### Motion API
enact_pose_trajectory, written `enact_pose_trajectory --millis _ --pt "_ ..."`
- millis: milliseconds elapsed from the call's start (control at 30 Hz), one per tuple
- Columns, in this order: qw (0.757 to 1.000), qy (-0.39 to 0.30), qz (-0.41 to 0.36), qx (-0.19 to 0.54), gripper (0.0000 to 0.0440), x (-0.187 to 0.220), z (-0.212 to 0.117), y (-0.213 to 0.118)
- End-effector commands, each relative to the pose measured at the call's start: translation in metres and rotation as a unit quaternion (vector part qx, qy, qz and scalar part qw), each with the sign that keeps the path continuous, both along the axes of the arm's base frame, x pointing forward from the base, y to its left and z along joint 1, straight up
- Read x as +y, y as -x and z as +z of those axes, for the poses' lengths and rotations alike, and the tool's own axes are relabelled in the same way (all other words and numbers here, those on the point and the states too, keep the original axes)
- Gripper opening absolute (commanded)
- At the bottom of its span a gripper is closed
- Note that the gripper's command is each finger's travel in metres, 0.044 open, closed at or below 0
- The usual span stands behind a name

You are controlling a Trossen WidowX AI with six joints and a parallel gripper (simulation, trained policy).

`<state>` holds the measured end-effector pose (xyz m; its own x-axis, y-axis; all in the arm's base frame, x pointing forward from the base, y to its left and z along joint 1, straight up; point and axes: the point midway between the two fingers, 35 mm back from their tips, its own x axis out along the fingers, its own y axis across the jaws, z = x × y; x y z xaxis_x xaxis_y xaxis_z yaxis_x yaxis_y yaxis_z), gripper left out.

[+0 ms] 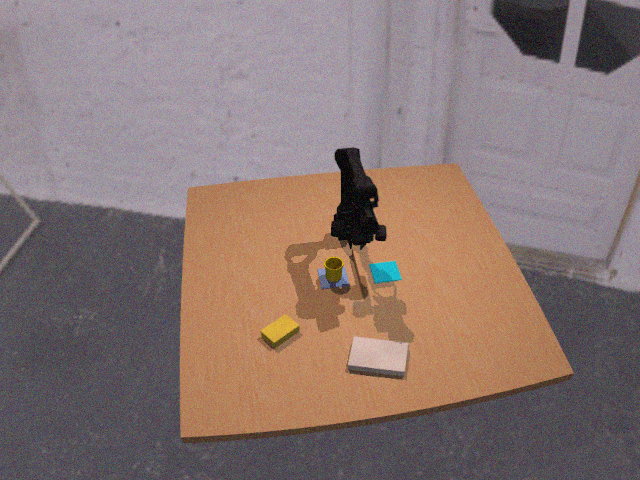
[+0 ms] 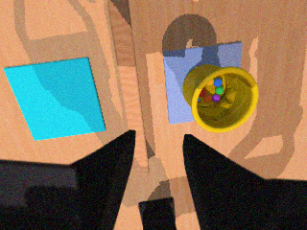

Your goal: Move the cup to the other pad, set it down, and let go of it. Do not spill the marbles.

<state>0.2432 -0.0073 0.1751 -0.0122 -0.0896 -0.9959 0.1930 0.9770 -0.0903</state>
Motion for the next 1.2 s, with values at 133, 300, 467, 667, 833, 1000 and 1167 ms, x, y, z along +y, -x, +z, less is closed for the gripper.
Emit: enact_pose_trajectory --millis 133,300,467,667,833,1000,1167 --pt "1.000 0.005 -0.002 0.027 0.0170 -0.011 -0.018 0.003" --pt "0.999 0.005 -0.002 0.039 0.0181 -0.018 -0.028 0.005" --pt "0.999 0.005 0.000 0.050 0.0186 -0.024 -0.039 0.006" --pt "0.998 0.003 0.007 0.062 0.0190 -0.031 -0.052 0.008" --pt "0.997 0.000 0.017 0.071 0.0193 -0.037 -0.064 0.010" --pt "0.996 -0.003 0.032 0.079 0.0195 -0.041 -0.077 0.011" --pt "0.995 -0.008 0.053 0.088 0.0197 -0.045 -0.092 0.014"
